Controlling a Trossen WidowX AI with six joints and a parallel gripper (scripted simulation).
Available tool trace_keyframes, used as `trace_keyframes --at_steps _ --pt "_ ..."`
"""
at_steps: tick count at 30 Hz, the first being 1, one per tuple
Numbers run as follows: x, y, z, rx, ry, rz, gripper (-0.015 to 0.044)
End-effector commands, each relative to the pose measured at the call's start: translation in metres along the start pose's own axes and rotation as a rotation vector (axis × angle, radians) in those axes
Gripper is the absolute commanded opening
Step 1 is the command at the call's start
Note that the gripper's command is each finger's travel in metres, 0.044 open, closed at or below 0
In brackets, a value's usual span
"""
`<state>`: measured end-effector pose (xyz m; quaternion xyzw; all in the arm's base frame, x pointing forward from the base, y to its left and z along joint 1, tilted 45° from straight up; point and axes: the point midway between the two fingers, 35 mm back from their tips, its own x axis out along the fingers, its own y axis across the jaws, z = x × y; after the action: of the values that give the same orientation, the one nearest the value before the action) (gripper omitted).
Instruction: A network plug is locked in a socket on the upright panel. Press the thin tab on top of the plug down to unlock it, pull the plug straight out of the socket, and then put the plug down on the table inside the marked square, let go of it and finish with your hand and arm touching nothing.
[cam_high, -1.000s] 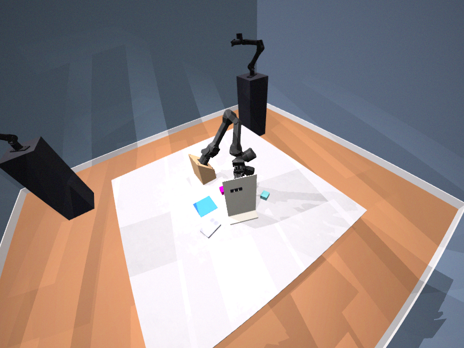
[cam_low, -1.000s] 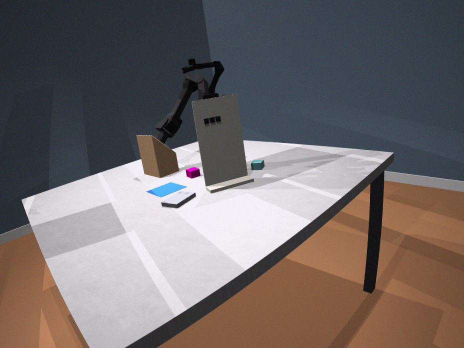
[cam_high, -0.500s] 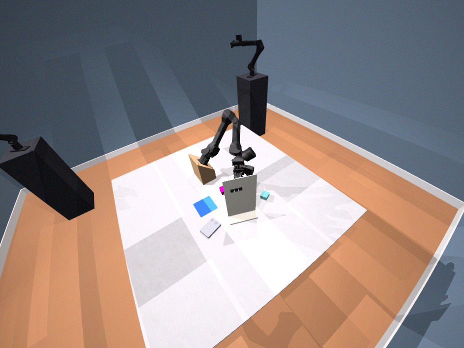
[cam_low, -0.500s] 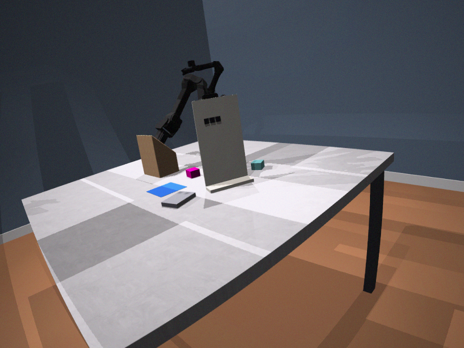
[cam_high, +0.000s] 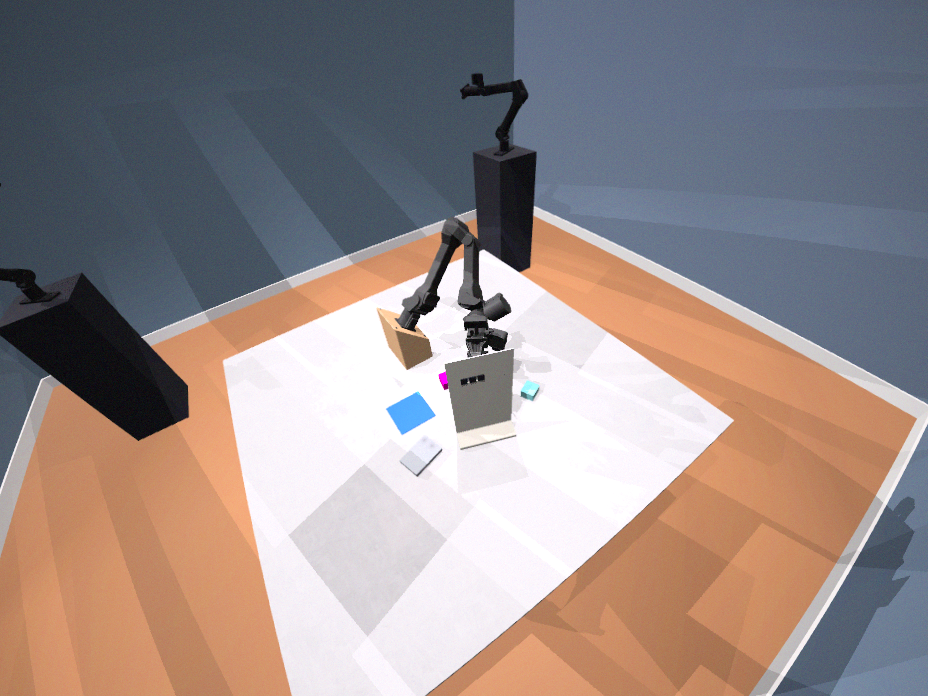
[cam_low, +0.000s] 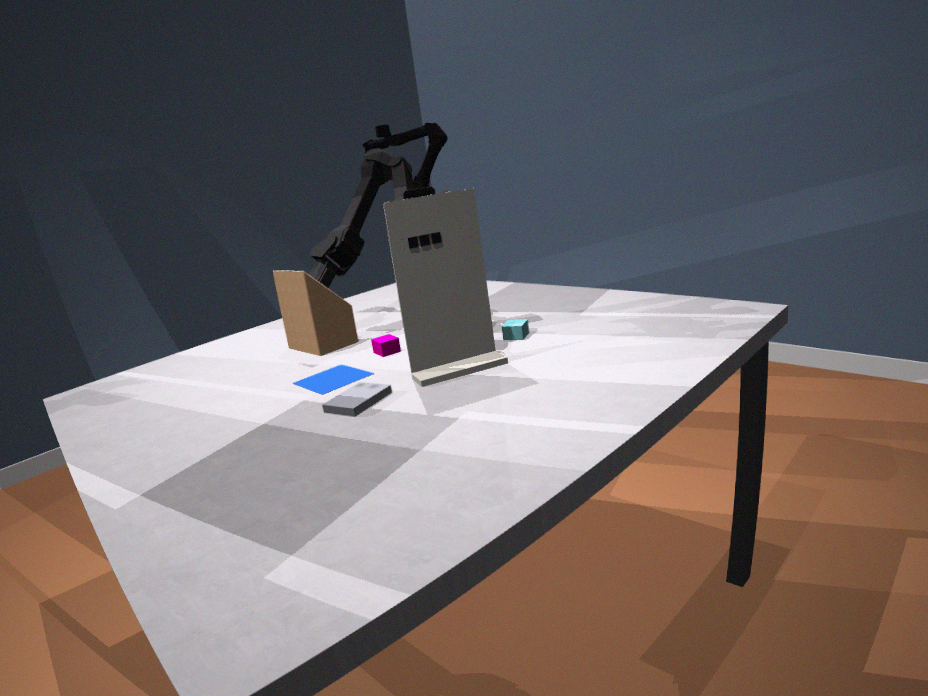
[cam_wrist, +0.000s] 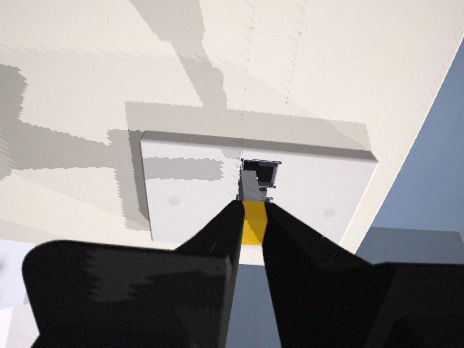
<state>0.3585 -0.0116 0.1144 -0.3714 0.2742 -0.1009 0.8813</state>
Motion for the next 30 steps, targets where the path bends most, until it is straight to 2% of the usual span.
trace_keyframes --at_steps 1,30 --pt "-0.003 -0.001 -0.001 0.003 0.002 -0.004 0.0000" --pt "-0.017 -0.001 -0.004 0.003 0.003 -0.004 0.0000"
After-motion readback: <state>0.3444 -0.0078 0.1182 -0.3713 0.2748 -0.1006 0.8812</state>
